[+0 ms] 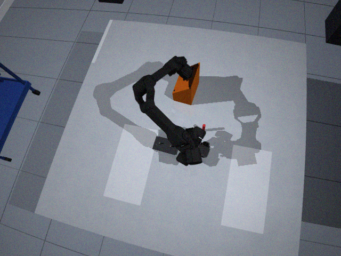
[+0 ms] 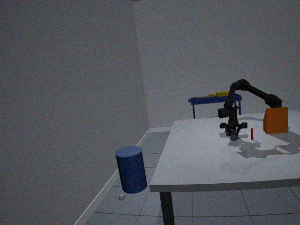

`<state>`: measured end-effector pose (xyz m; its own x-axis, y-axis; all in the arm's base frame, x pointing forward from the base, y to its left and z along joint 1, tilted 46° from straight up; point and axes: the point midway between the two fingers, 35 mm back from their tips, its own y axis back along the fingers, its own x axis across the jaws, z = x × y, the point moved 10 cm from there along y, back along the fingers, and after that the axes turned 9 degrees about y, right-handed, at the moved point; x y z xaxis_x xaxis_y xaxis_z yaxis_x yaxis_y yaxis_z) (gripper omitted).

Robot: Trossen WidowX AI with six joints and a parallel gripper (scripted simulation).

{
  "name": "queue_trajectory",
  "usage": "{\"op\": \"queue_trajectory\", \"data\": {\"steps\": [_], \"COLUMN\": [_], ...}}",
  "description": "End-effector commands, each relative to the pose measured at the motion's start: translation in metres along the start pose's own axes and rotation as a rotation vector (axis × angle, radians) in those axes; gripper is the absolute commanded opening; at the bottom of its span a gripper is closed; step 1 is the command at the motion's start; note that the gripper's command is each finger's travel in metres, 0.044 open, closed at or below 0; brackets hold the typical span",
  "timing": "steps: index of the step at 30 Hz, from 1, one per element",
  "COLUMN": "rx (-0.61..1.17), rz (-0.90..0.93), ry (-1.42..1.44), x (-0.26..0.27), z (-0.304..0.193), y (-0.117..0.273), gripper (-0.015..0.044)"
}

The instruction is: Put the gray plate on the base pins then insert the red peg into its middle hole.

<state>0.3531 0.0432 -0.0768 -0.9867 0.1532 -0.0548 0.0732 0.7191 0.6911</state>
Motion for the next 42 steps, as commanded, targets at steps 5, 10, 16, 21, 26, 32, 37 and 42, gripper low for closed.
{"op": "queue_trajectory", "data": {"steps": [5, 10, 16, 21, 26, 32, 37, 42], "rx": [-0.012, -0.014, -0.016, -0.016, -0.016, -0.014, -0.013, -0.013], "rz": [-0.010, -0.010, -0.010, -0.010, -0.009, -0.009, -0.008, -0.008], "ry": [-0.005, -0.005, -0.005, -0.005, -0.005, -0.005, -0.006, -0.002], "x": [-0.005, -0.005, -0.006, -0.005, -0.004, -0.002, 0.001, 0.000], "z": [0.002, 0.002, 0.002, 0.001, 0.000, -0.001, -0.003, -0.005], "y": [0.027, 0.042, 0.061, 0.076, 0.092, 0.111, 0.127, 0.128], "gripper": [0.0000, 0.0000, 0.0000, 0.0000, 0.0000, 0.0000, 0.0000, 0.0000]}}
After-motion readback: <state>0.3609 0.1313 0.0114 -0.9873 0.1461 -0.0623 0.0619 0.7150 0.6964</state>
